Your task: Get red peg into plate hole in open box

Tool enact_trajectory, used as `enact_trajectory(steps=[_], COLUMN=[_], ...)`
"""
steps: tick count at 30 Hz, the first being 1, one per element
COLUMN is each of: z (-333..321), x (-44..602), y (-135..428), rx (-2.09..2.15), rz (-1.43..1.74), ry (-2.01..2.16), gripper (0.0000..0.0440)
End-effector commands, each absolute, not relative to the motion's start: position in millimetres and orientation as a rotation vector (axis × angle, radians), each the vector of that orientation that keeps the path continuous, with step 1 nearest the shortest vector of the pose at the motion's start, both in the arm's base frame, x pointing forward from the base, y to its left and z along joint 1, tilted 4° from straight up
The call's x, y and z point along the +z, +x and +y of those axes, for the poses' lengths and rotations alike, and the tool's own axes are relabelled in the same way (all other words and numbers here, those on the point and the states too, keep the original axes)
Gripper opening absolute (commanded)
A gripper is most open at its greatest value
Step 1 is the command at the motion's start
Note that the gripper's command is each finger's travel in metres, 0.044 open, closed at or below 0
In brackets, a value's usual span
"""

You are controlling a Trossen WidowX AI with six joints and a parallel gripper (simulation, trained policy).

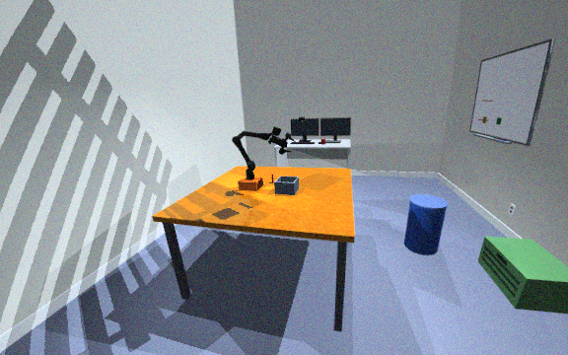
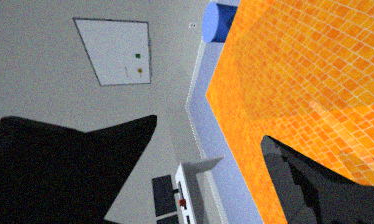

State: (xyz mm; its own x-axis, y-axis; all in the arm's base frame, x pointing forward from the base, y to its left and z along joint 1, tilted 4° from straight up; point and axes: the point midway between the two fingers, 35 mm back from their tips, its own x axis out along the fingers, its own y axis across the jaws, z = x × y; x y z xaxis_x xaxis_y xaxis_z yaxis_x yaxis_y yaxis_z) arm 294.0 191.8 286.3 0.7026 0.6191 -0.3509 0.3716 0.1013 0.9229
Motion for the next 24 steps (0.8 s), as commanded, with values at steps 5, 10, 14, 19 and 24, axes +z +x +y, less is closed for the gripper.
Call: enact_trajectory(steps=[5,10,14,19,24], z=[184,176,169,158,149], x=[226,191,165,136,109], y=[266,245,227,203,181], rx=[-0.027,-0.182,-0.305,-0.454,-0.59], rz=[0.998,1.089,1.157,1.235,1.3], ry=[1.402,1.321,1.247,1.143,1.028], gripper=[0.044,0.044,0.044,0.044,0.044])
